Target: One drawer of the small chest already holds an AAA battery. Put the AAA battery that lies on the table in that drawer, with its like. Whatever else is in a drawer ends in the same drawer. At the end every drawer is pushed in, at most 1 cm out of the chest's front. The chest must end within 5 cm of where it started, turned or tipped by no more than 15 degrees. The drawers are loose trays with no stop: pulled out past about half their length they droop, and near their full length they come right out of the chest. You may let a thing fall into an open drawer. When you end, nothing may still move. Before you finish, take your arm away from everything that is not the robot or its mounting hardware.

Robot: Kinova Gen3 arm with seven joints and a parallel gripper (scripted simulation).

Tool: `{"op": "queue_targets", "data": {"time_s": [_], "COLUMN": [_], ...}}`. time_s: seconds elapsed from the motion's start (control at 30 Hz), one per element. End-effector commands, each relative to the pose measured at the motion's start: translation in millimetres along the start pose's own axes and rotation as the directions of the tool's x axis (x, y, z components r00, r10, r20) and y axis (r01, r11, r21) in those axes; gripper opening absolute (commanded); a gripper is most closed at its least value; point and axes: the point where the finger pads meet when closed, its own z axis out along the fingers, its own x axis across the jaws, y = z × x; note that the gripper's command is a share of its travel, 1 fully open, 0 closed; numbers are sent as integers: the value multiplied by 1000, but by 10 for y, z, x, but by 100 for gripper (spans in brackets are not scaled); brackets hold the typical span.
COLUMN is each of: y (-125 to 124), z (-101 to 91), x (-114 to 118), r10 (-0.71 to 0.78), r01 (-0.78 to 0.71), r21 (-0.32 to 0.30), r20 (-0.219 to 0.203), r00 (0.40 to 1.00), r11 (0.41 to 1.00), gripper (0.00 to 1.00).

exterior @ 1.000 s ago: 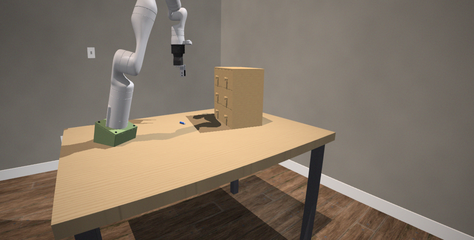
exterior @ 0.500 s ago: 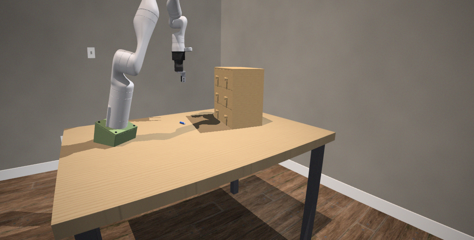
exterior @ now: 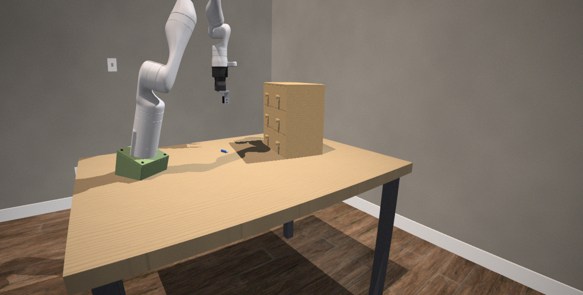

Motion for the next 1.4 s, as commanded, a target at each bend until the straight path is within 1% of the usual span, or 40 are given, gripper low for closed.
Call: {"op": "queue_targets", "data": {"time_s": [0.0,0.4,0.57,0.77,0.83,1.1,1.33,1.37], "y": [-3,-10,-27,-62,-62,-131,-201,-201], "z": [5,15,39,90,90,188,288,288], "x": [-5,-4,-4,-4,-4,-4,-4,-4], "r10": [-1,0,0,-1,-1,0,-1,-1], "r01": [1,0,1,1,1,0,1,1], "r21": [0,12,41,103,103,221,339,339], "r20": [0,-1,-1,-1,-1,-1,-1,-1], "r00": [1000,1000,1000,1000,1000,1000,1000,1000], "r11": [1000,1000,999,995,995,975,941,941], "gripper": [100,100,100,100,100,100,100,100]}}
